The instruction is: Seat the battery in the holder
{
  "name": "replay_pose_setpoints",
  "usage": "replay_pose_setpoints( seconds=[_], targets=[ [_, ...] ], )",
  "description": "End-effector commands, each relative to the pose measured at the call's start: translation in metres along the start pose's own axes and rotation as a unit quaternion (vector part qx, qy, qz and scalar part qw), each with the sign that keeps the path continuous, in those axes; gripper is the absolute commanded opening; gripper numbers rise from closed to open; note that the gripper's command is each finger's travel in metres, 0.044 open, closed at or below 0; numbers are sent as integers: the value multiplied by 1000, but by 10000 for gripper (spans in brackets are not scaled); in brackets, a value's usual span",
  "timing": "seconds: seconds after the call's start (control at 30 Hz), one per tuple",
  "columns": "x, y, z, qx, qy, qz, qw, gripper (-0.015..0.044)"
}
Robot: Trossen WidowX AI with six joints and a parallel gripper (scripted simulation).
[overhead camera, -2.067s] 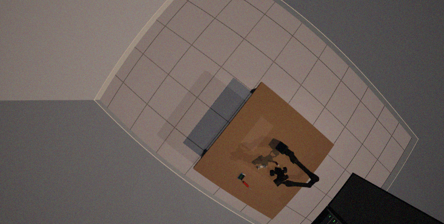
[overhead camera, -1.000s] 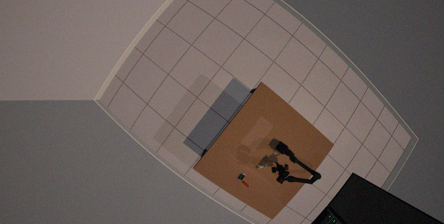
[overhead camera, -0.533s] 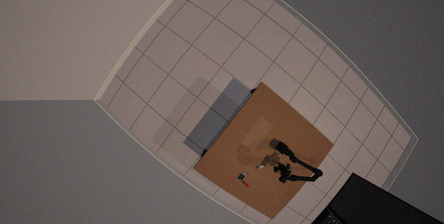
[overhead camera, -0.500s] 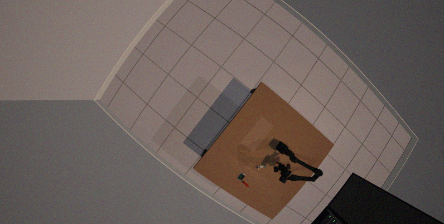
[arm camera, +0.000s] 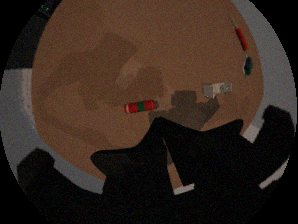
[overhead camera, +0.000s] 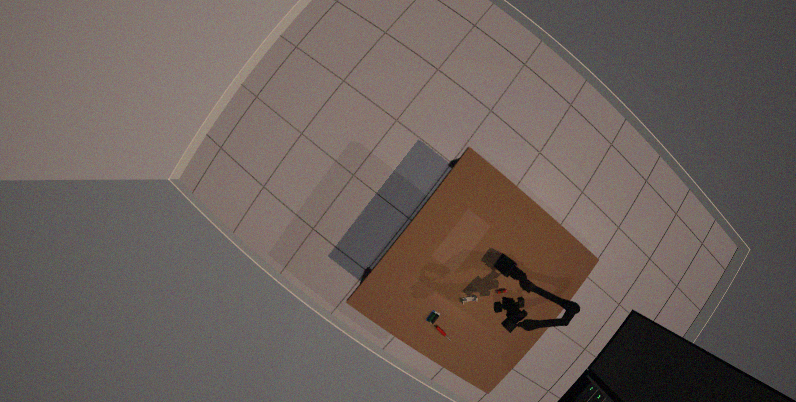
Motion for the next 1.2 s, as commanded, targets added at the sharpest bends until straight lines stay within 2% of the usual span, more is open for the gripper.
replay_pose_setpoints(
  seconds=[0.0, 0.13, 0.47, 0.53, 0.7, 0.77, 0.97, 1.17],
  targets=[
    [0, -23, 2, 0, -2, -1, 1000, 0],
    [-1, -38, 5, 3, -1, -3, 1000, 0],
    [-1, -36, 4, 3, 1, -4, 1000, 0],
    [-1, -34, 5, 3, 24, -3, 1000, 53],
    [0, -18, 9, 0, 206, -1, 979, 184],
    [0, -11, 10, -1, 279, 0, 960, 233],
    [0, 8, 17, -1, 488, -1, 873, 233],
    [0, 26, 26, 4, 672, -1, 740, 233]
  ],
)
Point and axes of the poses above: the point midway between the two fingers, 35 mm back from their tips, its own y axis out along the fingers, its own z axis across the jaws, x = y × z, the point moved 2 cm from there along -y, back along the fingers, and after that the axes turned 2 degrees about y, right-handed, at the moved point
